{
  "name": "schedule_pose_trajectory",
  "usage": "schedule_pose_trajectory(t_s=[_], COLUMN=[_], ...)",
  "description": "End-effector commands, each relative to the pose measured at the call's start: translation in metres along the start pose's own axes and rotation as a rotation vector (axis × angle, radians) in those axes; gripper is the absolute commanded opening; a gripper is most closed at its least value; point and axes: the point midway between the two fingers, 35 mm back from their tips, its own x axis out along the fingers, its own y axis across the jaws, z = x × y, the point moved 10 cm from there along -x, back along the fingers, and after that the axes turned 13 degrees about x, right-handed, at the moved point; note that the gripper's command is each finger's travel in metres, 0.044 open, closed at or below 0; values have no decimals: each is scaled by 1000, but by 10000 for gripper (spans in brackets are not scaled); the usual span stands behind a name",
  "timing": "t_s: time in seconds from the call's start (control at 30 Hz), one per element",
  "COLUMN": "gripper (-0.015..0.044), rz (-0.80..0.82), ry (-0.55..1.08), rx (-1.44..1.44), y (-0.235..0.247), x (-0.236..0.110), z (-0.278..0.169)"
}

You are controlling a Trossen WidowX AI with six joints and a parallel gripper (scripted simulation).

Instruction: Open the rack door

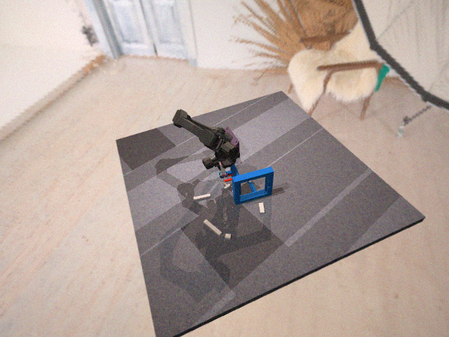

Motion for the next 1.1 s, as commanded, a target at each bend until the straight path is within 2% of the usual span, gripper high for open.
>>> schedule_pose_trajectory(t_s=[0.0,0.03,0.37,0.4,1.07], gripper=[21,21,283,293,293], rz=[-4,-4,-4,-4,28], ry=[-2,-2,-2,-2,-54], rx=[-10,-10,-10,-10,-11], y=[-1,-1,-1,-1,-3], x=[0,0,0,0,-33], z=[0,0,0,0,-4])
